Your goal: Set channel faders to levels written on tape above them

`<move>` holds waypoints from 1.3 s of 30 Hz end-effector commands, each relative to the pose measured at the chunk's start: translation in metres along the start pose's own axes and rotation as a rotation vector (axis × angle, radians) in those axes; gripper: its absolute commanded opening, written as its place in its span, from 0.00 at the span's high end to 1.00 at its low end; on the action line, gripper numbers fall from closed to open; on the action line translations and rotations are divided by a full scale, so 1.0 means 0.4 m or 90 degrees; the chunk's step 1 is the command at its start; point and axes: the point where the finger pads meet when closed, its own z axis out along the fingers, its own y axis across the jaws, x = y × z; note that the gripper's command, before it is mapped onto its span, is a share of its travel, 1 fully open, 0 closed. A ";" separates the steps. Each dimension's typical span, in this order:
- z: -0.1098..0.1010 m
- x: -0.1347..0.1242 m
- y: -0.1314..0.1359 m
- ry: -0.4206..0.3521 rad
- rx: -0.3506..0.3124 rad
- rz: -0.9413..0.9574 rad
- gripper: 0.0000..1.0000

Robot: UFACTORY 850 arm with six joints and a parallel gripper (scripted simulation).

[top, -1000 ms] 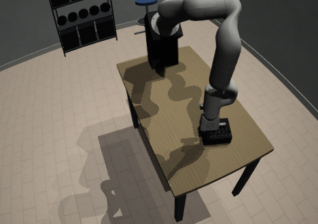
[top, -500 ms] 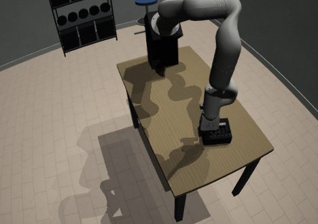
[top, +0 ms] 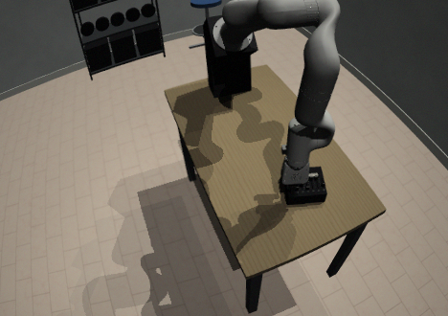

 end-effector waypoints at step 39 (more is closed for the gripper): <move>-0.097 -0.016 0.000 -0.001 0.000 0.000 1.00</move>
